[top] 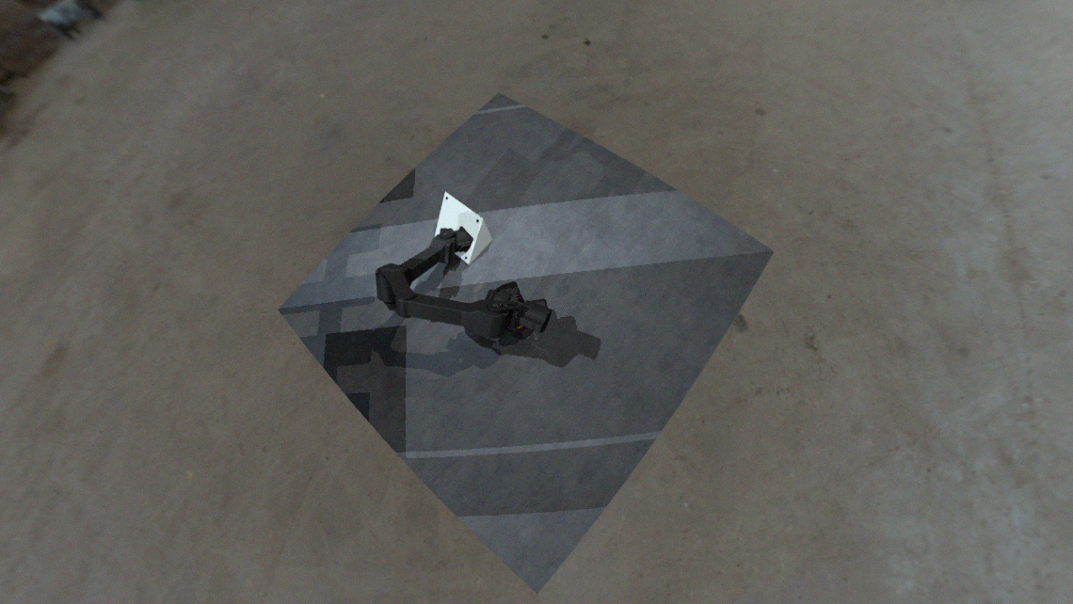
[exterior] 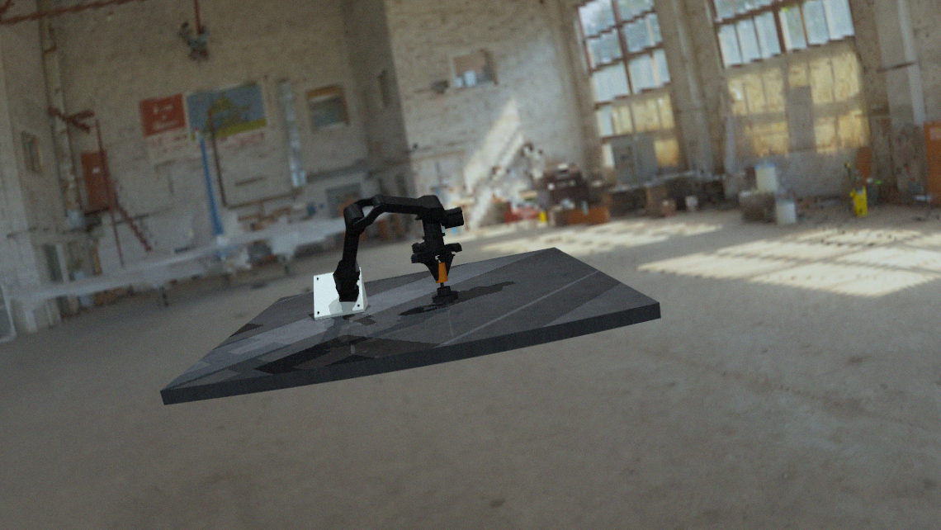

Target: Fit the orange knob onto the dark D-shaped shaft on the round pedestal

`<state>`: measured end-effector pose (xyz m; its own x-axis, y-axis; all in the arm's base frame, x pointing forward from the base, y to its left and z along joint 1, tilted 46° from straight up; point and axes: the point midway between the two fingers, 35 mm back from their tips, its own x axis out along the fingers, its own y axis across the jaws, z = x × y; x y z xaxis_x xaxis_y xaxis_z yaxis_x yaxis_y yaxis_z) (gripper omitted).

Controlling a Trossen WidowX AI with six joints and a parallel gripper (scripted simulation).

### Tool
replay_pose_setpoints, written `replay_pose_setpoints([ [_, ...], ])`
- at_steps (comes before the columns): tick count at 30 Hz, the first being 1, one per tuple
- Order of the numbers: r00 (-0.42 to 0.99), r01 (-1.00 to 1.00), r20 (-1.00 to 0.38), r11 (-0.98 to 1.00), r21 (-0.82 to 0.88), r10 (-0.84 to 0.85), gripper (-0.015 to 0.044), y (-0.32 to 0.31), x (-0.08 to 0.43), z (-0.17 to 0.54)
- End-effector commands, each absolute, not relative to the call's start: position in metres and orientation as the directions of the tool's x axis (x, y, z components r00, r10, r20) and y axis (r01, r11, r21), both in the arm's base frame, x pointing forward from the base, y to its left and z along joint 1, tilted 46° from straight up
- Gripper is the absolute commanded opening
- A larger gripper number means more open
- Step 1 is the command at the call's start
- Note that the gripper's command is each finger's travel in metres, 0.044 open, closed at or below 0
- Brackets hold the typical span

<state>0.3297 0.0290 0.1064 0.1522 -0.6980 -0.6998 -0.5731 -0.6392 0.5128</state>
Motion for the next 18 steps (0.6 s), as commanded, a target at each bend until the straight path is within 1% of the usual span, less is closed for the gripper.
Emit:
replay_pose_setpoints([
  [1,0.155,-0.555,-0.7,-0.648,0.522,-0.697,0.0,0.0306,0.3306,0.1086],
  [7,0.155,-0.396,-0.7,-0.693,0.602,-0.697,0.0,0.0299,0.331,0.1064],
  [18,0.155,-0.396,-0.7,-0.693,0.602,-0.697,0.0,0.0284,0.3311,0.1046],
])
